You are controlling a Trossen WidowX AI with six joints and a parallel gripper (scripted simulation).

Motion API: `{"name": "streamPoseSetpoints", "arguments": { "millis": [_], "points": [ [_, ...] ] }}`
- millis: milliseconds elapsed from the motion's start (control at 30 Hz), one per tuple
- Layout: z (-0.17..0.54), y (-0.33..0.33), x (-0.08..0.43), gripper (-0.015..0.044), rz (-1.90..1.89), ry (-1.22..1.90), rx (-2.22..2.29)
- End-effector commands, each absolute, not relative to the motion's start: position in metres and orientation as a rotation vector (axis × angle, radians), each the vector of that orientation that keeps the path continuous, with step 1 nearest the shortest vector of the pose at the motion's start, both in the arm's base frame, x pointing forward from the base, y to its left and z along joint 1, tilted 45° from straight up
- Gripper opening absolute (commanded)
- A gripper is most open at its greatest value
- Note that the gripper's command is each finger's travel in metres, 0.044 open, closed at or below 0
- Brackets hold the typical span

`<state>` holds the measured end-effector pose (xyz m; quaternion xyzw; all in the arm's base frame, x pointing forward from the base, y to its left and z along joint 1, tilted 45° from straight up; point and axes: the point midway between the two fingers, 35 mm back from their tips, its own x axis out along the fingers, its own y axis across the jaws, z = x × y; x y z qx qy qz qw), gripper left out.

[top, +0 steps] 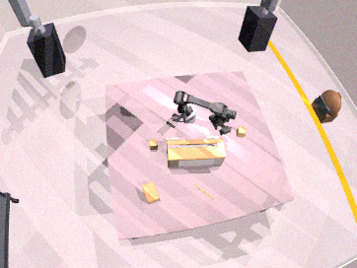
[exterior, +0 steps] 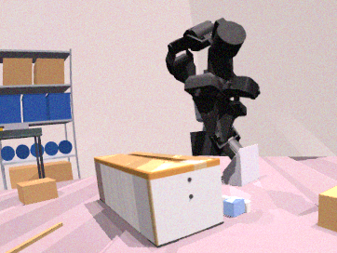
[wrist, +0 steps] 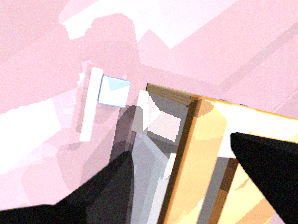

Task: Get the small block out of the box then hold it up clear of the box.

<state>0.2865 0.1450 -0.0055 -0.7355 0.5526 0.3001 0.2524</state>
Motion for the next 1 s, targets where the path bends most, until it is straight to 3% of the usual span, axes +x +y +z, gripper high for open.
{"name": "streamPoseSetpoints", "arguments": {
  "millis": [0, 133, 633, 967],
  "points": [
    [-0.016, 0.157, 0.280, 0.0285, 1.636, 1.271, -2.759],
    [-0.017, 0.159, 0.278, 0.0285, 1.847, 1.177, -2.888],
    [-0.019, 0.158, 0.279, 0.0285, 1.847, 1.177, -2.888],
    [-0.082, 0.090, 0.272, 0.0285, 1.845, 1.181, -2.890]
  ]
}}
